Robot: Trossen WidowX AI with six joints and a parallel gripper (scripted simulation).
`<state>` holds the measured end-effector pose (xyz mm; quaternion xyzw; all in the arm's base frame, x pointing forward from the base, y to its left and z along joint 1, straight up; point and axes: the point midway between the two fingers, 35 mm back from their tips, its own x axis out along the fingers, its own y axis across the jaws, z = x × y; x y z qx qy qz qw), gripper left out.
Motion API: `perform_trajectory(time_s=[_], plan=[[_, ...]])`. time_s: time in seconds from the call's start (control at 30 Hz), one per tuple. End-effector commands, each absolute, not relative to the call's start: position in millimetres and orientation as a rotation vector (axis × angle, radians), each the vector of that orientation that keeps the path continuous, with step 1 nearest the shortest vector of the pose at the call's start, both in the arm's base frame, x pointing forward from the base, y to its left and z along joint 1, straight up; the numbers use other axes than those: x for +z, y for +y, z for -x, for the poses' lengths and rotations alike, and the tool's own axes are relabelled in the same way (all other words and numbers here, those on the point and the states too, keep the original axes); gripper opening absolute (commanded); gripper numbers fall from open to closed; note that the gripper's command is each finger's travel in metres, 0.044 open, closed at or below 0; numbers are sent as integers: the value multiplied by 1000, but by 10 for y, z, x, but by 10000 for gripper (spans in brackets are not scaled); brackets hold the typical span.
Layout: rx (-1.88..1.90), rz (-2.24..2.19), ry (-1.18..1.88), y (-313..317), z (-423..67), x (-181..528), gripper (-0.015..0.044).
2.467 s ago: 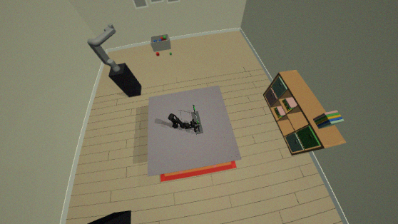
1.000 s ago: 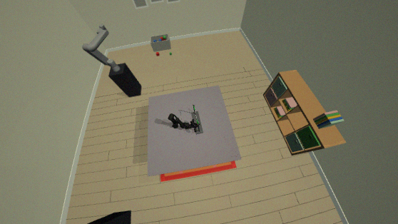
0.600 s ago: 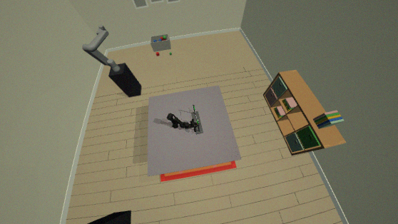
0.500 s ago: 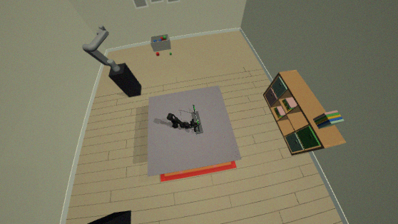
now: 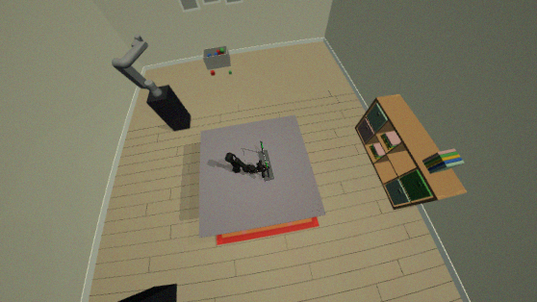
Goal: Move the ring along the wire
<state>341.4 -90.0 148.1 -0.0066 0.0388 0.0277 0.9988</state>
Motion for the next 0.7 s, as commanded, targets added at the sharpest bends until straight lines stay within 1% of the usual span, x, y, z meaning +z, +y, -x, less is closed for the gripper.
perform_trajectory(time_s=[0.0,0.67], plan=[[52,15,74,-909,-3423,1499,-150],[51,12,72,-774,-3417,1498,-150]])
